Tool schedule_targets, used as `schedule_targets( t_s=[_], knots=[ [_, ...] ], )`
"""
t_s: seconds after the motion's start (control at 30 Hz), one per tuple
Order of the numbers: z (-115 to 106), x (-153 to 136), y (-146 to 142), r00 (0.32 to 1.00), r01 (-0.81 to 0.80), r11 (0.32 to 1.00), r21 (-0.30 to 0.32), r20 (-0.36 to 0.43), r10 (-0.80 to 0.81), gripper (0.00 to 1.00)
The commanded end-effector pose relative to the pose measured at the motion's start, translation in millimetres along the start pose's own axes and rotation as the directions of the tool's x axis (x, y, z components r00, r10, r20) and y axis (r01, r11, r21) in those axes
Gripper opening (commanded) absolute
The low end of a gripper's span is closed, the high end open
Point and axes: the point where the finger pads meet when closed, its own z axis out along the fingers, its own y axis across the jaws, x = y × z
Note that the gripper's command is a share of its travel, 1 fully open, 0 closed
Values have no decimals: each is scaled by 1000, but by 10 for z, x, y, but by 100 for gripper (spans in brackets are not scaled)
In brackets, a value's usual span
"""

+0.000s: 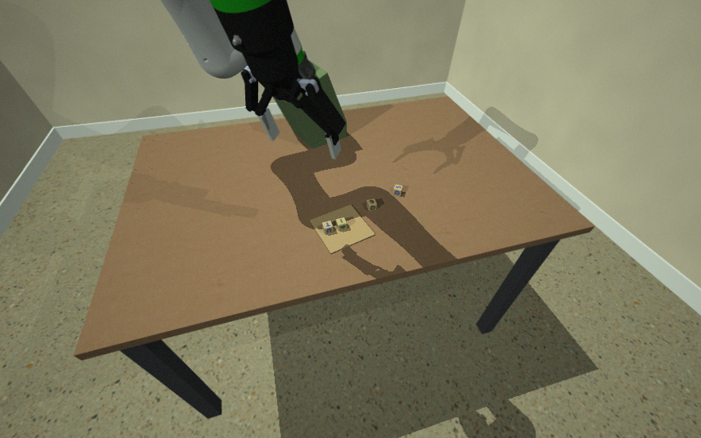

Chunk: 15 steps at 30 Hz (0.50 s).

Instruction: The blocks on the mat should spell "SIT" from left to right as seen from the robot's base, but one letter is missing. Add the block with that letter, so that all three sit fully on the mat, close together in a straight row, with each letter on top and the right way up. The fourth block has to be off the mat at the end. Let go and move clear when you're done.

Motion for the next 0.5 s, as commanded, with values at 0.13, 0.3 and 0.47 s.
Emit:
schedule_targets(
  t_s=[0.13,0.3,0.47],
  knots=[
    [-315,68,194,981,194,980,54,7,-194,100],
    [-533,103,342,946,325,942,89,-9,-325,100],
    [-717,126,474,901,432,894,115,-32,-432,100]
  ],
)
